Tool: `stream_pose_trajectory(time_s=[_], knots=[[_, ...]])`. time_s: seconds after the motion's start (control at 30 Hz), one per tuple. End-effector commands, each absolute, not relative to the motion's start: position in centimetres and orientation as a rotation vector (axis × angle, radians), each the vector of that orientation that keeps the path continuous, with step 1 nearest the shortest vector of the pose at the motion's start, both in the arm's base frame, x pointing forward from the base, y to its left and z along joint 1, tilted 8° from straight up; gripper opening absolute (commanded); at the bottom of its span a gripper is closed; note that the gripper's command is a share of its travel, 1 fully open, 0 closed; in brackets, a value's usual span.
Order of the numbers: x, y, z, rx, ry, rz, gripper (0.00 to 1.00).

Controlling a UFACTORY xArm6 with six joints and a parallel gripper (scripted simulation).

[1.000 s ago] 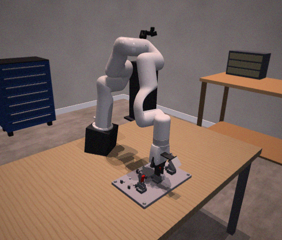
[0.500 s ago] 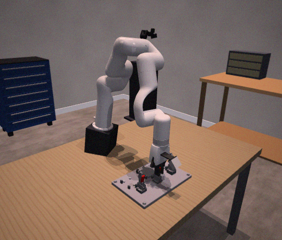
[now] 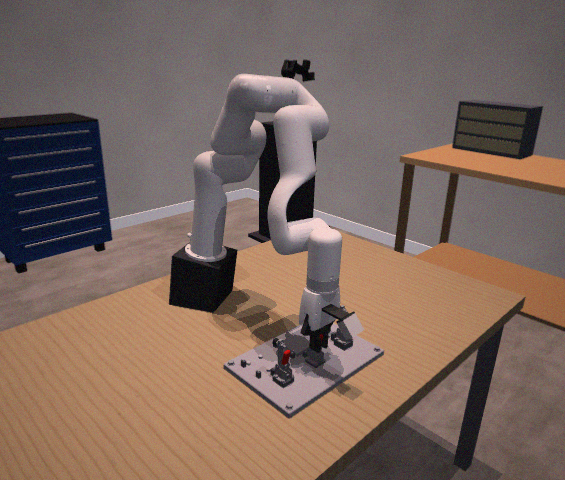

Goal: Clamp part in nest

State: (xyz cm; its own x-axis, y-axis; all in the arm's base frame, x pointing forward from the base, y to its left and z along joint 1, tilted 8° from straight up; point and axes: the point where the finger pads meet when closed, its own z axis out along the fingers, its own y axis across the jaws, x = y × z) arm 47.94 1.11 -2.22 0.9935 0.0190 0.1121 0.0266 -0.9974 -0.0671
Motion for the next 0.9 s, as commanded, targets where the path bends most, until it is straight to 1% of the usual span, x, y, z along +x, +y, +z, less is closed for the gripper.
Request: stream_pose_trajectory(time_s=[0.0,0.87], knots=[[48.3,1.1,-2.1,-3.068,-0.035,-0.179,0.00],[49.9,1.2,-2.1,-3.068,-0.035,-0.179,0.00]])
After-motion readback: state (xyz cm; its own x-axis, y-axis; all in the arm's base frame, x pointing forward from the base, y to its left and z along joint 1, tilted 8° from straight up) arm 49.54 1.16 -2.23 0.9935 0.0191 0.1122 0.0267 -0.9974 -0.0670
